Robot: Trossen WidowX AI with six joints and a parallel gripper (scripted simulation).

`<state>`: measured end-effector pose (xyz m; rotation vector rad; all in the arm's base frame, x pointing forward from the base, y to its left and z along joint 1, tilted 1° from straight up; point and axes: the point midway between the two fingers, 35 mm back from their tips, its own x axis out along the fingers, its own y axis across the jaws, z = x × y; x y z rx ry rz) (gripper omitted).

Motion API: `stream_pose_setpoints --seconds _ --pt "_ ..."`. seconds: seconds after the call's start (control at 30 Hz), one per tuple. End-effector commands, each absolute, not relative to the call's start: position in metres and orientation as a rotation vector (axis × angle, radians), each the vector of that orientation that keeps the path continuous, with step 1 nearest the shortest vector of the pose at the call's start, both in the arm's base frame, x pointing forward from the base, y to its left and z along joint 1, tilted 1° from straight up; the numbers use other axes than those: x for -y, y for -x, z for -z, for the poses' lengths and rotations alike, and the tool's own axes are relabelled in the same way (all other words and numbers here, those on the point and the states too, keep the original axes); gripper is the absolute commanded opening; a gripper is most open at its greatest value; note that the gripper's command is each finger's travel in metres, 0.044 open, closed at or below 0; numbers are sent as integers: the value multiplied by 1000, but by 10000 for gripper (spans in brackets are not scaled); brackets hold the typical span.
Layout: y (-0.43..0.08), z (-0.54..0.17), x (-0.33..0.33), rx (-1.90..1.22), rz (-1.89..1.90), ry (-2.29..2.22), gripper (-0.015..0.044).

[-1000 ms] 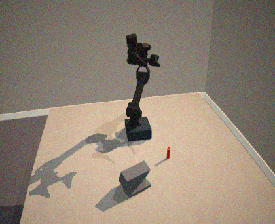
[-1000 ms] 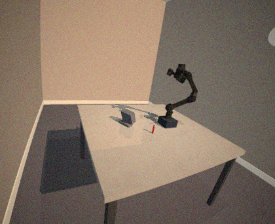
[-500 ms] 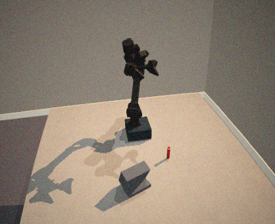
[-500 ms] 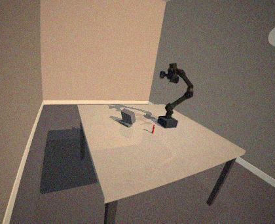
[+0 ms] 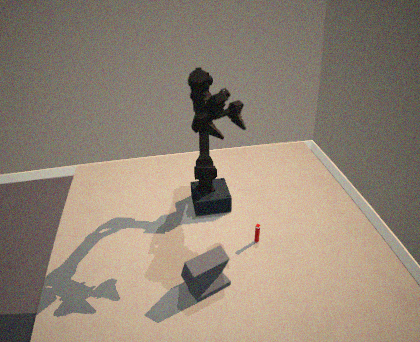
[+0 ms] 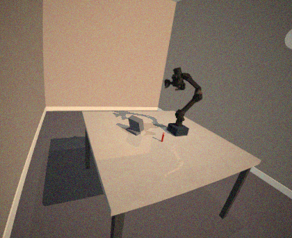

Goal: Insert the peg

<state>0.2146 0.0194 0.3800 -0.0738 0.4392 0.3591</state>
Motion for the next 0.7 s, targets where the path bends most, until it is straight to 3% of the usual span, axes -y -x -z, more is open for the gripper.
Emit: stream_pose_setpoints --seconds 0.0,0.67 --pt "-230 -364 -18 -506 -365 51 440" --pt "-278 -290 -32 -797 -390 18 440"
